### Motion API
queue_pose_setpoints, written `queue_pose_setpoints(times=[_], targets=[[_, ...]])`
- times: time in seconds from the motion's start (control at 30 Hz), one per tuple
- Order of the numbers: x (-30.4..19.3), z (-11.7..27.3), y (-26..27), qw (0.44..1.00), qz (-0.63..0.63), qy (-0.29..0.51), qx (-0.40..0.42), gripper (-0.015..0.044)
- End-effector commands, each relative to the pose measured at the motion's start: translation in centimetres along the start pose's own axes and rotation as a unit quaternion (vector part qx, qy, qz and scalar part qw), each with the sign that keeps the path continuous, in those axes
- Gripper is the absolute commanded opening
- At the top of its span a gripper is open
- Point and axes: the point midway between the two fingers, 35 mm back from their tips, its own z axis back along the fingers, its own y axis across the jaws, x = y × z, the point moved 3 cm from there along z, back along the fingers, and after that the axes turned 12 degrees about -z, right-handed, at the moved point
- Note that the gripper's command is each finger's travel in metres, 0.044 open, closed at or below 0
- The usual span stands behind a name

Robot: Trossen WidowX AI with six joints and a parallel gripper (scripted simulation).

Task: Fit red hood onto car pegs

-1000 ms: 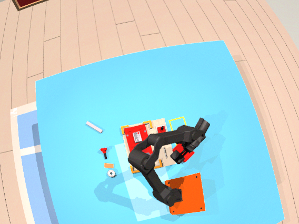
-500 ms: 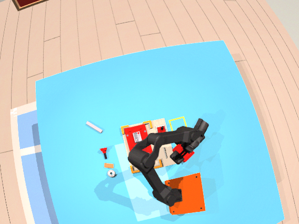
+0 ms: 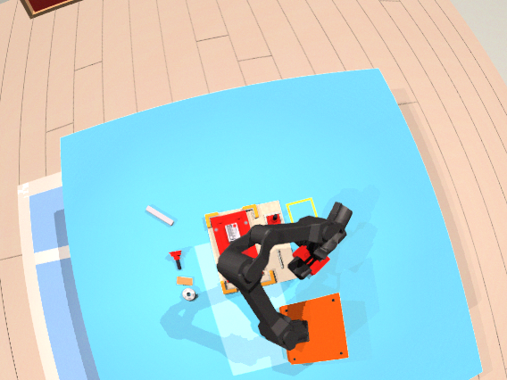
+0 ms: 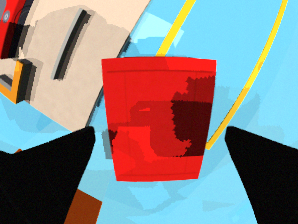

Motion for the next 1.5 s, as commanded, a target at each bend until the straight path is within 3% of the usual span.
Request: queue_pose_setpoints(times=[0.0,1.3,1.4,1.47], targets=[[-0.1,-0.3,0.1,1.0,-0.002,0.001,0.003,0.044],[-0.1,-2.2,0.2,1.0,-0.002,0.0,0.003,0.044],[0.0,-1.9,0.0,1.0,0.0,0.0,0.001,0.0361],[0.0,-1.9,0.0,1.0,0.0,0.0,0.001,0.0348]])
